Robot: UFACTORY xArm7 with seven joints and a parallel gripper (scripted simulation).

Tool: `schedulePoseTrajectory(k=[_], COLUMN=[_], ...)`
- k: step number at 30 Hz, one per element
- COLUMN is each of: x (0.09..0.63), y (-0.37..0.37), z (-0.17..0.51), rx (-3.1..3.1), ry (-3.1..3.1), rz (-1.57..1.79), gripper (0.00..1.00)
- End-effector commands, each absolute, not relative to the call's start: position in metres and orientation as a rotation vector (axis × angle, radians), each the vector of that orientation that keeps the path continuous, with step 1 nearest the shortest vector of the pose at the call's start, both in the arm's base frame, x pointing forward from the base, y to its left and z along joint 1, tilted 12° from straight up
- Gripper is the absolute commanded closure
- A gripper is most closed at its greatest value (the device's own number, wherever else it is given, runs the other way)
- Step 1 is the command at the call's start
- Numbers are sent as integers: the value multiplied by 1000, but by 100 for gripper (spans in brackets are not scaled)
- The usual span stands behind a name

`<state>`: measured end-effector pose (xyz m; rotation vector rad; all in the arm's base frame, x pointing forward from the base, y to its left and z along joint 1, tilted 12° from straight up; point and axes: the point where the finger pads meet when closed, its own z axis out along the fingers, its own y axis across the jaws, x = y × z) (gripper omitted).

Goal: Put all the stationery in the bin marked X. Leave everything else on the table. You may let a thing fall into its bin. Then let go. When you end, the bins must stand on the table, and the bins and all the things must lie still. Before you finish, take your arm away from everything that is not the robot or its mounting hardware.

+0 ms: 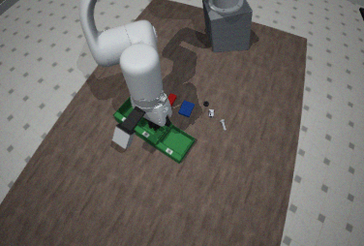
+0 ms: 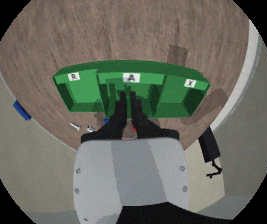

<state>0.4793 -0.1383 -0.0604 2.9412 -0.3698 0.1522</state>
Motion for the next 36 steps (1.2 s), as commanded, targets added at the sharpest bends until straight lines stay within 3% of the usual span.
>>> schedulePoseTrajectory(k=[1,19,36], x=[481,478,510], y=[-137,-131,-63], z=[-54,-19,-29], rx=[2941,2941,2942], ry=[-368,-368,-368], rz=[158,158,159], gripper=[93,93,93])
